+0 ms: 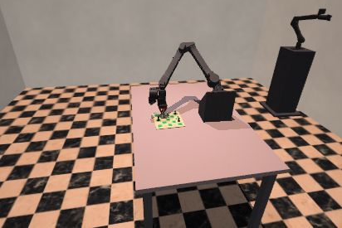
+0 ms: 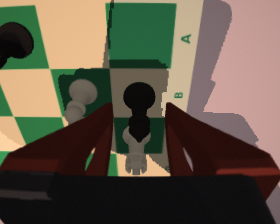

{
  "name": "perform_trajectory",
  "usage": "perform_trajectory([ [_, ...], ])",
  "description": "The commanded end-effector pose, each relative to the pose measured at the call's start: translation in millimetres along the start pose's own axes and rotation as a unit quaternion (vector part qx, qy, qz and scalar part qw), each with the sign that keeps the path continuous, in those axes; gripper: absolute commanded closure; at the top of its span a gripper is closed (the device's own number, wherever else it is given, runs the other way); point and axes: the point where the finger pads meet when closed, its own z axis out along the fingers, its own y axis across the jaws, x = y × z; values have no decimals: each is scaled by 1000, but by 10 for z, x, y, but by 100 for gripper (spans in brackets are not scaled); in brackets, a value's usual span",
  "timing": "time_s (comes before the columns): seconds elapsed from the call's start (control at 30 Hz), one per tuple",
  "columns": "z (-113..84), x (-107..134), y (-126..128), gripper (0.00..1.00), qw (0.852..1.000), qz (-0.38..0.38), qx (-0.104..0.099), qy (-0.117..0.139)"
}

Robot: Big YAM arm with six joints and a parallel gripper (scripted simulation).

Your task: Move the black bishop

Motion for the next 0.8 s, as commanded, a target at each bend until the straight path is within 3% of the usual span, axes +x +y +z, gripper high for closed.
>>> perform_trajectory([
  [0.0,-137,-176,-49,65,1000,10,0,-17],
  [0.03,-228,-216,-58,65,1000,12,1,-25],
  [0.37,-666,-218,-69,65,1000,14,2,-27],
  [0.47,-640,-183,26,65,1000,3,2,-17],
  [0.53,-835,-219,-67,65,1000,14,1,-27],
  [0.63,-978,-218,-67,65,1000,15,0,-28],
  [0.77,-1021,-191,18,65,1000,5,-1,-20],
])
